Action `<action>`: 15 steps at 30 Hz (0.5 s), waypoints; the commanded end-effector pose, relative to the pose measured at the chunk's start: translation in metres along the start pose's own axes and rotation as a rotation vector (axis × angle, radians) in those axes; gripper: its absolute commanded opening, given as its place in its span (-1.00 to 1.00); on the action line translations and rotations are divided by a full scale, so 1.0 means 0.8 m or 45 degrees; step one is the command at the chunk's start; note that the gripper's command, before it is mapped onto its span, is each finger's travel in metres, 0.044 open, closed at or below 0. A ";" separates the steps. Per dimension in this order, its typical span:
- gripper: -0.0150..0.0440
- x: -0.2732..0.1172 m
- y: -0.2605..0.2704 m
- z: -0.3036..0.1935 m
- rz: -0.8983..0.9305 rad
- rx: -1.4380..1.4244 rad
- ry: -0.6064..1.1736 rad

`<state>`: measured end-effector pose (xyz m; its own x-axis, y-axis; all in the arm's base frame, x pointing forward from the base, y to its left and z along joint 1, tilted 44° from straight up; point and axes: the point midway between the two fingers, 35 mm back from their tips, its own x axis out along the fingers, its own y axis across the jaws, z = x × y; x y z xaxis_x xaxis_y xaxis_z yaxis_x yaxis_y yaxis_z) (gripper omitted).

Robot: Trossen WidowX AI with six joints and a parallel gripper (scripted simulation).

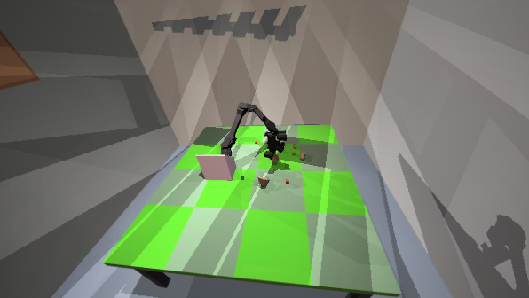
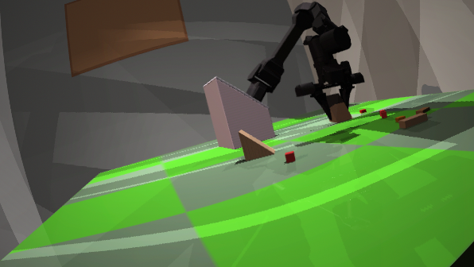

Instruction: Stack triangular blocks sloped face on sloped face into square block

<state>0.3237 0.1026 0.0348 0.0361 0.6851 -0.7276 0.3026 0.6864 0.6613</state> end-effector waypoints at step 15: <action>-0.49 0.000 -0.001 0.001 0.002 -0.614 -0.005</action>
<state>0.3236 0.1019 0.0343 0.0381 0.6849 -0.7276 -0.0978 0.7272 0.6794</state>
